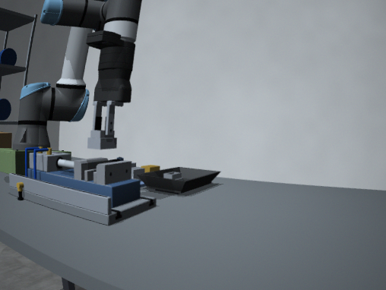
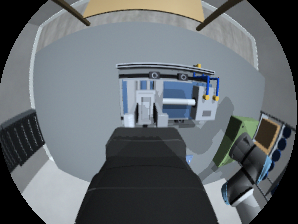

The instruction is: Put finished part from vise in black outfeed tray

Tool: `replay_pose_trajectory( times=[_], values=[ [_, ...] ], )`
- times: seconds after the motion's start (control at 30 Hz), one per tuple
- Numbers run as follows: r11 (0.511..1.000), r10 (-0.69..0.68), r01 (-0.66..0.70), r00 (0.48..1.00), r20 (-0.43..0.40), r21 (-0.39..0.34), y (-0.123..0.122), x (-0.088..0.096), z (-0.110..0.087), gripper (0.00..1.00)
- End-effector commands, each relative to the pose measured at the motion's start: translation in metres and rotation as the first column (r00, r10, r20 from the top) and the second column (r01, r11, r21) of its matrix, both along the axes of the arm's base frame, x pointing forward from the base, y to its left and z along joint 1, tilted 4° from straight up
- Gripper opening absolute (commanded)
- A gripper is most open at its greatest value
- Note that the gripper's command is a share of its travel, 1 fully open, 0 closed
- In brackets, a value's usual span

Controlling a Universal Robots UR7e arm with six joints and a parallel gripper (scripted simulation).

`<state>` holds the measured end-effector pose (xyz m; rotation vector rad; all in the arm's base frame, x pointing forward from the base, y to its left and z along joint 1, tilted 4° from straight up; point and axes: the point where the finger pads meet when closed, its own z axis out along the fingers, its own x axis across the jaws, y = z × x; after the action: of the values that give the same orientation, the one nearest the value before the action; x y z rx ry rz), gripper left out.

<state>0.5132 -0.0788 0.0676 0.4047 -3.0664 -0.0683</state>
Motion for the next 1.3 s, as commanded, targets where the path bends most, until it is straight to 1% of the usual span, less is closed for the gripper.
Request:
replay_pose_trajectory(
  times=[0.0,0.43,0.73,0.97,1.2,1.27],
  values=[
    [1.000,0.000,0.000,1.000,0.001,0.000,0.000,0.001,0.005,0.00],
    [1.000,0.000,0.000,1.000,0.001,0.000,0.000,0.001,0.006,0.00],
    [1.000,-0.001,0.001,1.000,0.002,-0.001,0.004,0.002,0.006,0.00],
    [1.000,-0.004,0.004,1.000,0.002,-0.001,0.018,0.005,0.007,0.00],
    [1.000,-0.010,0.010,1.000,0.002,-0.002,0.044,0.009,0.008,0.00],
    [1.000,-0.010,0.010,1.000,0.002,-0.002,0.044,0.009,0.008,0.00]
  ],
)
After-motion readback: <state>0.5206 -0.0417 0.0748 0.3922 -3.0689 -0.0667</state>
